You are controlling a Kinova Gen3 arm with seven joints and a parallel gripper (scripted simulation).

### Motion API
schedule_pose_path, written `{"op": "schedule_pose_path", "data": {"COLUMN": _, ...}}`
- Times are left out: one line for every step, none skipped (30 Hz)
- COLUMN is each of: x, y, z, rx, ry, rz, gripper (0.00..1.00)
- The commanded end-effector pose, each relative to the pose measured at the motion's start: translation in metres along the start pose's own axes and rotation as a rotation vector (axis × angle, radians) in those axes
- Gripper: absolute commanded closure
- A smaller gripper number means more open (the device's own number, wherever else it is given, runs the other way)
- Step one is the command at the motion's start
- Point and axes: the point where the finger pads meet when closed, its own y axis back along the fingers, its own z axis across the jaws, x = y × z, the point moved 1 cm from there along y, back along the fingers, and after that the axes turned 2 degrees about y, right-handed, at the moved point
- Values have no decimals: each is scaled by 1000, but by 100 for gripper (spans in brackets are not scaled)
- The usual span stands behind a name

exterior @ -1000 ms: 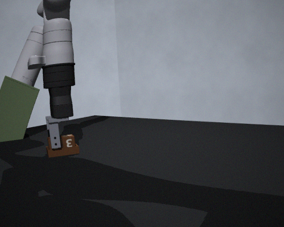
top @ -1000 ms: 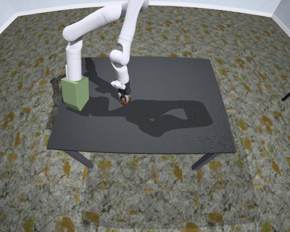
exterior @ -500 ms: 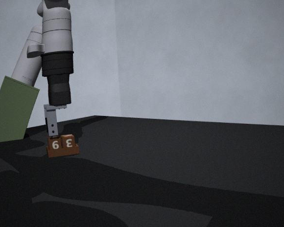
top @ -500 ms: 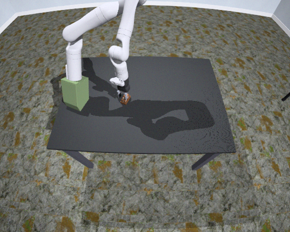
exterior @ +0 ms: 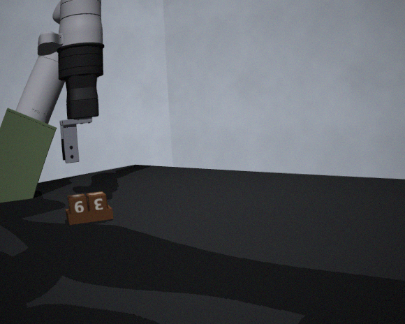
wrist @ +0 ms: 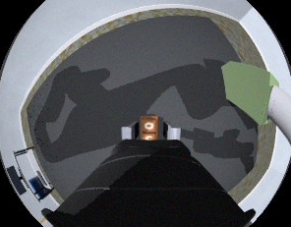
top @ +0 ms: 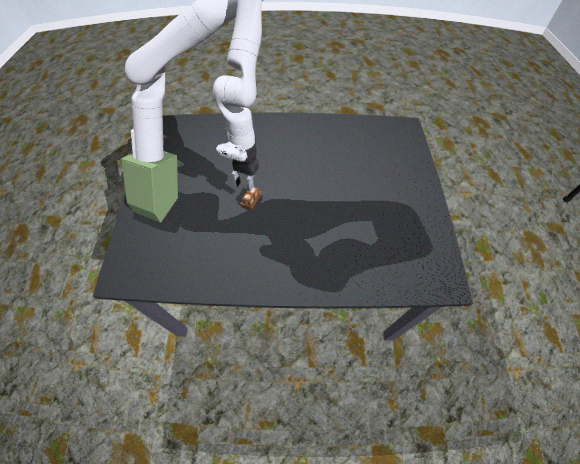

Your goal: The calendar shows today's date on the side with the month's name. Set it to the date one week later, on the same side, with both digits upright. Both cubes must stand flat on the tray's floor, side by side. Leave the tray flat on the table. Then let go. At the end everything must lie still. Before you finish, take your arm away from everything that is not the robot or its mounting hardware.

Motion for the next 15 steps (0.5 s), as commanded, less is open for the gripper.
{"op": "schedule_pose_path", "data": {"x": -3, "y": 6, "z": -4, "rx": 13, "ry": 5, "rz": -3, "gripper": 13}}
{"op": "schedule_pose_path", "data": {"x": -3, "y": 8, "z": -4, "rx": 13, "ry": 5, "rz": -3, "gripper": 13}}
{"op": "schedule_pose_path", "data": {"x": -3, "y": 10, "z": -4, "rx": 13, "ry": 5, "rz": -3, "gripper": 13}}
{"op": "schedule_pose_path", "data": {"x": -3, "y": 11, "z": -4, "rx": 13, "ry": 5, "rz": -3, "gripper": 13}}
{"op": "schedule_pose_path", "data": {"x": -3, "y": 12, "z": -4, "rx": 13, "ry": 5, "rz": -3, "gripper": 13}}
{"op": "schedule_pose_path", "data": {"x": -3, "y": 13, "z": -4, "rx": 13, "ry": 5, "rz": -3, "gripper": 13}}
{"op": "schedule_pose_path", "data": {"x": -3, "y": 14, "z": -4, "rx": 13, "ry": 5, "rz": -3, "gripper": 13}}
{"op": "schedule_pose_path", "data": {"x": -3, "y": 14, "z": -4, "rx": 13, "ry": 5, "rz": -3, "gripper": 13}}
{"op": "schedule_pose_path", "data": {"x": -3, "y": 14, "z": -4, "rx": 13, "ry": 5, "rz": -3, "gripper": 13}}
{"op": "schedule_pose_path", "data": {"x": -3, "y": 14, "z": -4, "rx": 13, "ry": 5, "rz": -3, "gripper": 13}}
{"op": "schedule_pose_path", "data": {"x": -3, "y": 14, "z": -4, "rx": 13, "ry": 5, "rz": -3, "gripper": 13}}
{"op": "schedule_pose_path", "data": {"x": -3, "y": 14, "z": -4, "rx": 13, "ry": 5, "rz": -3, "gripper": 0}}
{"op": "schedule_pose_path", "data": {"x": -3, "y": 14, "z": -4, "rx": 13, "ry": 5, "rz": -3, "gripper": 0}}
{"op": "schedule_pose_path", "data": {"x": -3, "y": 14, "z": -4, "rx": 13, "ry": 5, "rz": -3, "gripper": 0}}
{"op": "schedule_pose_path", "data": {"x": -3, "y": 14, "z": -4, "rx": 13, "ry": 5, "rz": -3, "gripper": 0}}
